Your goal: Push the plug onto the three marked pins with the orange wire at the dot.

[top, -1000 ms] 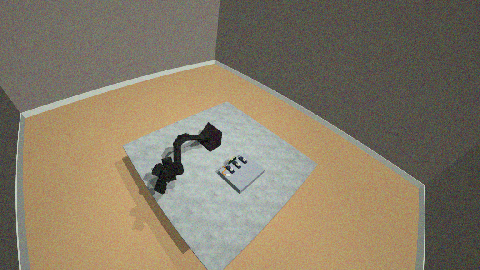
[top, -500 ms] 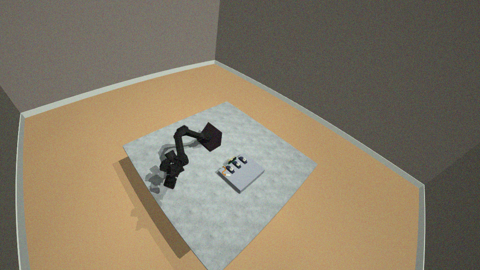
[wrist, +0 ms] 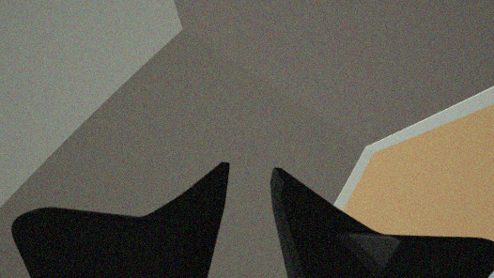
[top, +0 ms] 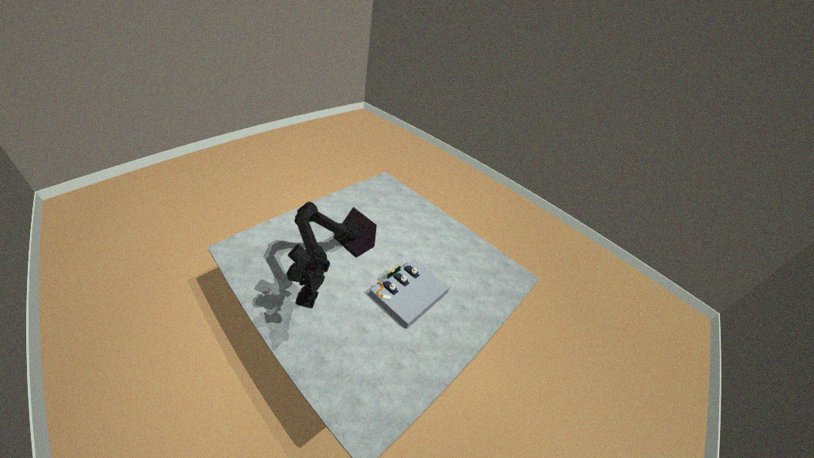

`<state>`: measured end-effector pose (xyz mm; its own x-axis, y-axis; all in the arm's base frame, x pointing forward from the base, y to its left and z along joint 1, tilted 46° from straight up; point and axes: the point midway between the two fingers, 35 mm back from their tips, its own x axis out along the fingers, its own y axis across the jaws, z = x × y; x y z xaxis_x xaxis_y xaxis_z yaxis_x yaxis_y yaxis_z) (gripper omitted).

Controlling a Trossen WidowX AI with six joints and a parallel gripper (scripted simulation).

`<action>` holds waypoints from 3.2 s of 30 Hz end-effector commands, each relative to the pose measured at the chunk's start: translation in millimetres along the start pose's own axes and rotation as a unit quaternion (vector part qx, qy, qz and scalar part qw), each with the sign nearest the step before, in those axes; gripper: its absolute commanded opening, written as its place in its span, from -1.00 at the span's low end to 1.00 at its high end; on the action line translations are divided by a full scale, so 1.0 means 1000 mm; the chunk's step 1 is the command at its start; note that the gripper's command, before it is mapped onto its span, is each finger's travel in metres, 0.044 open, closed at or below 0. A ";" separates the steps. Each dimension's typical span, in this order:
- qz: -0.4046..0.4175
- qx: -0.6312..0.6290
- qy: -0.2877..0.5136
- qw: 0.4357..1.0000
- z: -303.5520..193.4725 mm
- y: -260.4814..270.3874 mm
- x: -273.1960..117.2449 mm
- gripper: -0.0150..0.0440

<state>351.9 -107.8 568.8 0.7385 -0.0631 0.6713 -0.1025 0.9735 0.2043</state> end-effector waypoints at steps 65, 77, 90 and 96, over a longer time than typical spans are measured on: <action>-0.081 -0.286 0.635 0.713 -0.282 0.006 -0.209 -0.10; -0.068 -0.368 0.733 0.568 -0.311 -0.012 -0.230 -0.10; -0.025 -0.450 0.805 0.387 -0.331 -0.026 -0.250 -0.10; 0.003 -0.483 0.824 0.296 -0.337 -0.032 -0.258 -0.10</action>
<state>388.6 -46.3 156.5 0.2070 -0.6042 -0.7695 -0.3788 0.6757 -0.6324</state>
